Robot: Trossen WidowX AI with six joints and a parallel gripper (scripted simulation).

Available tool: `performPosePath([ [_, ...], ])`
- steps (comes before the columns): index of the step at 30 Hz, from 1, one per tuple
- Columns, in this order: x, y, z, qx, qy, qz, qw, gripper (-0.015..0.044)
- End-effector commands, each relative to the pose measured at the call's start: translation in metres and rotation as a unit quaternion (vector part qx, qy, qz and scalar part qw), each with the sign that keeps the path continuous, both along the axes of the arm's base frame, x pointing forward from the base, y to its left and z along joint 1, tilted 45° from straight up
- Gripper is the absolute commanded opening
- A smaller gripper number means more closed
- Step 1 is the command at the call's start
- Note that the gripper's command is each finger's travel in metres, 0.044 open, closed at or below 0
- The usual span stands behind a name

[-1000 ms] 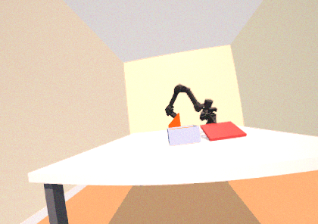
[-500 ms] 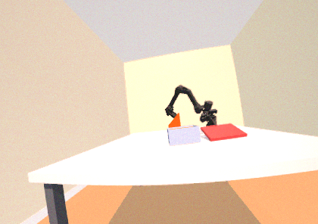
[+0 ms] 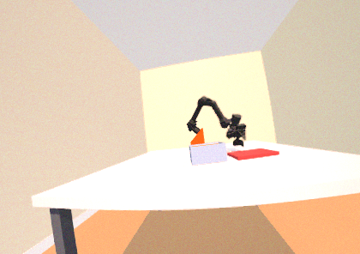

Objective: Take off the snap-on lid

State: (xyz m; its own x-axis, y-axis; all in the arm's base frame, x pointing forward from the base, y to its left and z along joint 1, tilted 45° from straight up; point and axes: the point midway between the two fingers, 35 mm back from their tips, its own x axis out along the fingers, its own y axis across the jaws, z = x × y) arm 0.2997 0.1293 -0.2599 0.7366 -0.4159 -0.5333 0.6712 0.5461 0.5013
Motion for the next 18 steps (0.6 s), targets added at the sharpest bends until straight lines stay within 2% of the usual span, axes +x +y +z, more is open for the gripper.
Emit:
performPosePath([
  [1,-0.007,-0.001,0.000,0.000,0.001,0.000,1.000,0.0380],
  [3,-0.011,-0.001,0.000,0.000,0.001,0.000,1.000,0.0433],
  [4,-0.013,-0.001,0.001,0.000,0.001,0.000,1.000,0.0440],
  [18,-0.042,-0.001,0.003,0.001,0.002,0.000,1.000,0.0440],
])
